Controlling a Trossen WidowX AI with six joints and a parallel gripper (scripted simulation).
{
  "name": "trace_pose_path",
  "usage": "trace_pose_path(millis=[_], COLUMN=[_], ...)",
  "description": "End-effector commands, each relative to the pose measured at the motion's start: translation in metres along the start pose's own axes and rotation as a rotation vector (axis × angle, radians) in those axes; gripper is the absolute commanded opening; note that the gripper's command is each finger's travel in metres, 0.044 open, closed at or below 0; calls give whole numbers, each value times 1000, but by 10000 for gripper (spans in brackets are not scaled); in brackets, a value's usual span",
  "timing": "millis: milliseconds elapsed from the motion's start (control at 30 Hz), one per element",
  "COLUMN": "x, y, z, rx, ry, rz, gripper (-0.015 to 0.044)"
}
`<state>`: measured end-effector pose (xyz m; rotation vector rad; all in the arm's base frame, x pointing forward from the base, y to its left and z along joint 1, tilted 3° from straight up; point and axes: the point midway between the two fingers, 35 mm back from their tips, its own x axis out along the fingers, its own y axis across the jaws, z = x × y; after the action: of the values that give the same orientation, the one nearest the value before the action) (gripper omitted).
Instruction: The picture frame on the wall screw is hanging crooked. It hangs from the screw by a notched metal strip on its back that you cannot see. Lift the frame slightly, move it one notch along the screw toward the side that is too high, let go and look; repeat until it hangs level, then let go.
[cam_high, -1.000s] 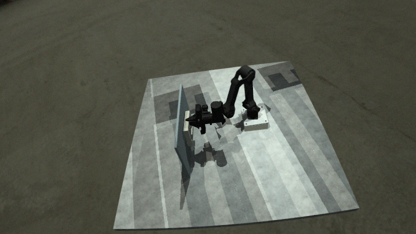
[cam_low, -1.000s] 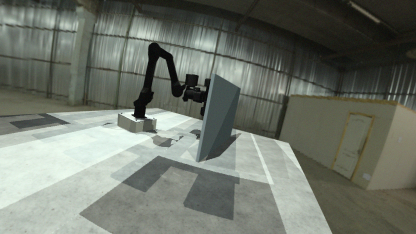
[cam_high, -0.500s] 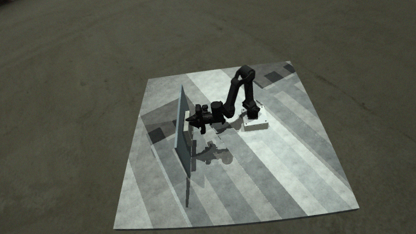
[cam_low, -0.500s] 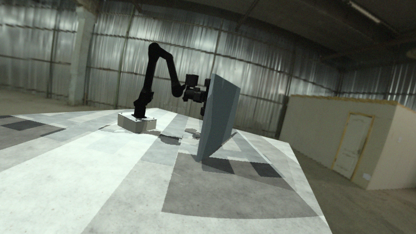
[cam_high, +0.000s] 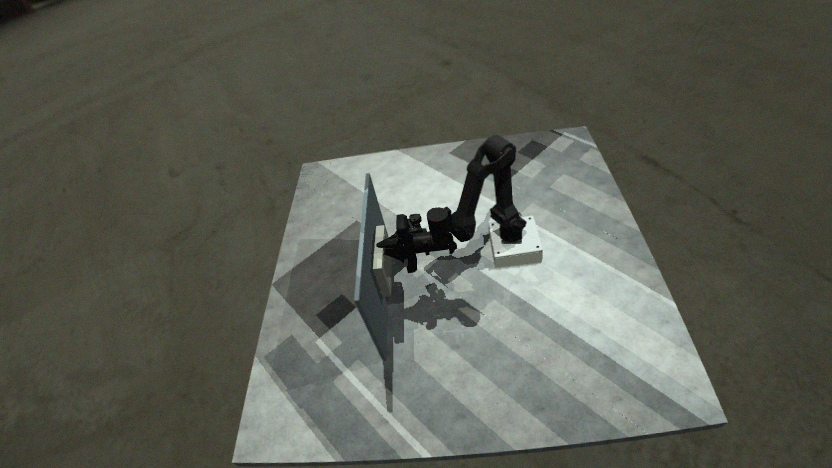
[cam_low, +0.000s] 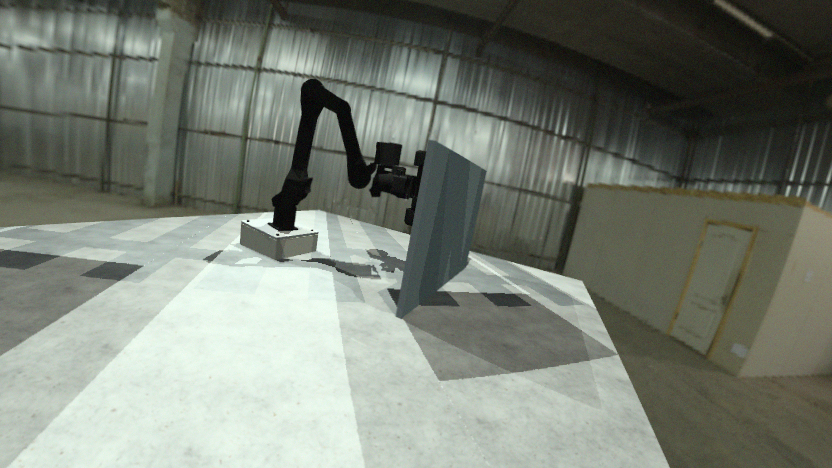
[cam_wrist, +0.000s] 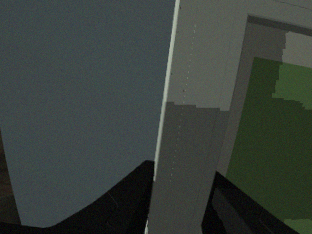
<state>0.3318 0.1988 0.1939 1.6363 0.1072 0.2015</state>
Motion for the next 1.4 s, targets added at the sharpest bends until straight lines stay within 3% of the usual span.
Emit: trace_pose_path(millis=[0,333,667,833,1067,1267,1367], x=[0,0,0,-10,-98,-94,-114], y=[0,0,0,0,-5,-3,8], z=[0,0,0,-2,-1,-4,-6], rx=[-12,-85,-61,-49,69,62,115], ry=[-1,-1,0,0,-1,5,5], rz=[1,1,0,1,-1,1,16], gripper=[0,0,260,260,260,260,260])
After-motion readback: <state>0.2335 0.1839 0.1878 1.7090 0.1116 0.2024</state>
